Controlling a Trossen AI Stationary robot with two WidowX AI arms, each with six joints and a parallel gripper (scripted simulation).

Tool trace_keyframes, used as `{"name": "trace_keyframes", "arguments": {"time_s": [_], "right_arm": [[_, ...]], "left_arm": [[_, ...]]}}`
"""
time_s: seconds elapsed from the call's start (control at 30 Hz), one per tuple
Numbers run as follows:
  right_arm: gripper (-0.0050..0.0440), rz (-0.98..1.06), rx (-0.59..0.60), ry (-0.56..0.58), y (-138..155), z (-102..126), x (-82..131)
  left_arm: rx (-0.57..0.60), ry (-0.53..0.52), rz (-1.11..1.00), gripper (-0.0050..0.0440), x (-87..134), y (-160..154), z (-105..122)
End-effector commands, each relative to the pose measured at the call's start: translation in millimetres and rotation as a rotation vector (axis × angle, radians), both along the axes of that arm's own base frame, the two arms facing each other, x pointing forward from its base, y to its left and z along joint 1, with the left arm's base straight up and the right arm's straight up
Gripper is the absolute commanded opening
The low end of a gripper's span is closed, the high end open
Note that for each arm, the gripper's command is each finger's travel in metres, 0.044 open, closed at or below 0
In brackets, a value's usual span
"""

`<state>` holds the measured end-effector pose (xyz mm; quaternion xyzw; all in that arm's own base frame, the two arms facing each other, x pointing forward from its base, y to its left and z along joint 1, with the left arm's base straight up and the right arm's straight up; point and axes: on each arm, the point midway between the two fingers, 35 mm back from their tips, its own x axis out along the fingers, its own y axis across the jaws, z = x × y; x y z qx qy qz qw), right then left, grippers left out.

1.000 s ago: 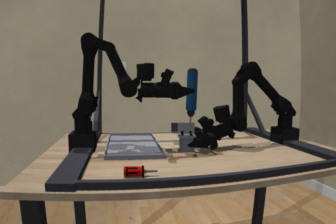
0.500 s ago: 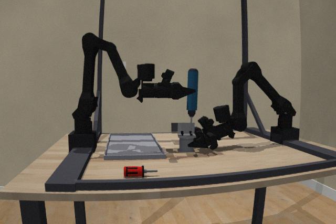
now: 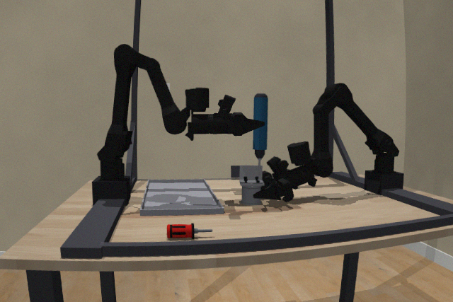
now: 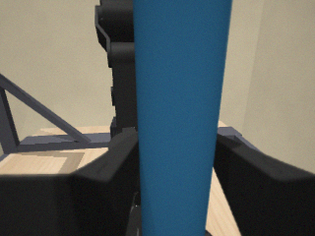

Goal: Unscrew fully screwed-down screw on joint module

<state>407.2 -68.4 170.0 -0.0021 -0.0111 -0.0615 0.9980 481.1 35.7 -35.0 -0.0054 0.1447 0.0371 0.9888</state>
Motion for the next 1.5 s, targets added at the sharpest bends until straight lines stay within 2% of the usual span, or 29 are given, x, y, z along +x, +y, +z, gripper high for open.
{"name": "trace_keyframes", "arguments": {"time_s": [0.0,0.17,0.2,0.3,0.4,0.7,0.73,0.8,1.47], "right_arm": [[0.0163,-0.003,-0.01,-0.053,-0.4,17.6,0.7],[0.0163,-0.003,-0.01,-0.051,-0.3,16.4,0.1],[0.0163,-0.003,-0.006,-0.032,0.1,6.1,-2.1],[0.0163,-0.003,-0.006,-0.031,0.4,2.7,-3.9],[0.0163,-0.003,-0.01,-0.053,0.2,10.9,-2.7],[0.0163,-0.003,-0.01,-0.053,0.2,10.9,-2.7],[0.0163,-0.003,-0.013,-0.067,-0.1,18.7,-1.7],[0.0163,-0.004,-0.007,-0.048,-0.2,18.4,-1.5],[0.0163,-0.003,-0.003,-0.055,0.9,-10.3,-4.2]], "left_arm": [[0.003,-0.04,-0.001,0.024,6.6,0.7,15.5],[0.003,-0.04,-0.001,0.024,6.6,0.7,15.5],[0.003,-0.04,-0.001,0.024,6.6,0.7,15.5],[0.003,-0.04,-0.001,0.024,6.6,0.7,15.5],[0.003,-0.04,-0.001,0.024,6.6,0.7,15.5],[0.003,-0.04,-0.001,0.024,6.6,0.7,15.5],[0.003,-0.04,-0.001,0.024,6.6,0.7,15.5],[0.003,-0.04,-0.001,0.024,6.6,0.7,15.5],[0.003,-0.04,-0.001,0.024,6.6,0.7,15.5]]}}
